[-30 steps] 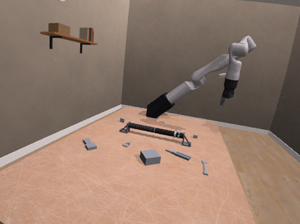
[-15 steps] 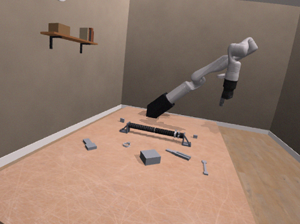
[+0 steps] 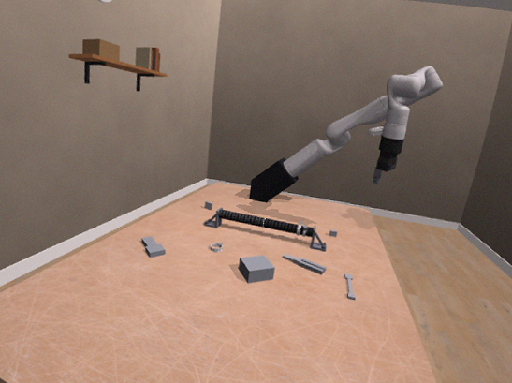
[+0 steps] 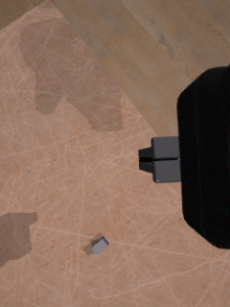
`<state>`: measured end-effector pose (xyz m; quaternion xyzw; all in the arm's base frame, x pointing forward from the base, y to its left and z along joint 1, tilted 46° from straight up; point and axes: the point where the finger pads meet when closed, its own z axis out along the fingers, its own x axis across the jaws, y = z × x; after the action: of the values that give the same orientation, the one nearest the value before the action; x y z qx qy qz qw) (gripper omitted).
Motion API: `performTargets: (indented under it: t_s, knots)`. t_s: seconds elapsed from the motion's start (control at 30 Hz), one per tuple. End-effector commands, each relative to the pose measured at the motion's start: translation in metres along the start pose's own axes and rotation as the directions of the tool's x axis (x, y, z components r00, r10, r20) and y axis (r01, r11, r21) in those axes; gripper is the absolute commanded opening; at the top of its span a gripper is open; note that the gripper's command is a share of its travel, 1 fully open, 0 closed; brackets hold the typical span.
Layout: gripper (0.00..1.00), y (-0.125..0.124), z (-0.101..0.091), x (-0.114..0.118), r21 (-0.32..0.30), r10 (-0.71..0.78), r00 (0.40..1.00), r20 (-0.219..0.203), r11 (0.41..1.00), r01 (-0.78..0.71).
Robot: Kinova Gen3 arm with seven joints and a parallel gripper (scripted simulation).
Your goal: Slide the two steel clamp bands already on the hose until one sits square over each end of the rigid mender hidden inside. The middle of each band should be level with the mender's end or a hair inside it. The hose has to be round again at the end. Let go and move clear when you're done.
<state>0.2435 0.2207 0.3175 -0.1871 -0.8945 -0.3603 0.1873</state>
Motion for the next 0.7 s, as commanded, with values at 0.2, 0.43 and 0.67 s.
performTargets:
  t_s: [0.2,0.43,0.67]
  knots:
    - [0.0,0.001,0.002,-0.016,-0.006,-0.028,1.0,0.005,1.0,0.028]
    - [0.0,0.001,0.002,-0.016,-0.006,-0.028,1.0,0.005,1.0,0.028]
    - [0.0,0.001,0.005,-0.032,-0.012,-0.059,0.998,0.01,0.998,0.059]
